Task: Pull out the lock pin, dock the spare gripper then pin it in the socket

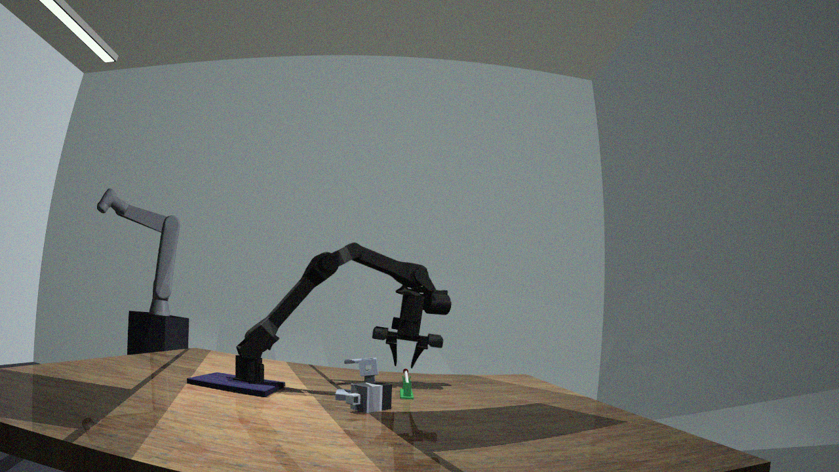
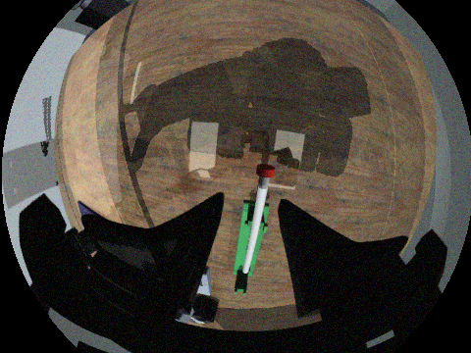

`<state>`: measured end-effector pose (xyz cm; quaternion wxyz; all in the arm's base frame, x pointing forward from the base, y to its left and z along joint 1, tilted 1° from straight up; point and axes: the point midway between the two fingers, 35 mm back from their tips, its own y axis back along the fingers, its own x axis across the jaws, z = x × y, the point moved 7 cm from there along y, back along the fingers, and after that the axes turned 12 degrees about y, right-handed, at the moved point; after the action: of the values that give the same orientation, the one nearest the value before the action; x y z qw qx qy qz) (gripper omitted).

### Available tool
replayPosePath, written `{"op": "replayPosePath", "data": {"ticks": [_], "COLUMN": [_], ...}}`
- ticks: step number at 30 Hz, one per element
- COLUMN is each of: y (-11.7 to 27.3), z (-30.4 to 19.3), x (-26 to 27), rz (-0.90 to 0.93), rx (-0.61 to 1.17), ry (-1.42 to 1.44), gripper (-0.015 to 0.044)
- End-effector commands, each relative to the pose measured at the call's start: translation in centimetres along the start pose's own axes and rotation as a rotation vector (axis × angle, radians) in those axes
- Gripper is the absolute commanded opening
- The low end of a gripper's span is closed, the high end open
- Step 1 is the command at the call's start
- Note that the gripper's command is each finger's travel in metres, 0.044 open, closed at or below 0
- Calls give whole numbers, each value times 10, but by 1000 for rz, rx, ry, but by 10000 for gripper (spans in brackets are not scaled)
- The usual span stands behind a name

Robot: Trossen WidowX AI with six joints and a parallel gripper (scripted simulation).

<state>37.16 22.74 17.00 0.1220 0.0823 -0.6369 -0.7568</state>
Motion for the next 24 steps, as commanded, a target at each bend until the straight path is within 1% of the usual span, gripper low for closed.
{"op": "replayPosePath", "data": {"ticks": [1,9,10,14,16,20,21,24], "y": [11,29,21,21,30,79,86,88], "z": [2,4,3,3,-4,-43,-48,-49], "x": [1,3,2,2,3,14,16,17], "rz": [-1,5,6,6,-6,-72,-80,-83], "rx": [0,1,1,1,1,9,11,11], "ry": [0,-2,-2,-2,2,23,25,26], "gripper": [200,200,226,331,279,180,180,180]}}
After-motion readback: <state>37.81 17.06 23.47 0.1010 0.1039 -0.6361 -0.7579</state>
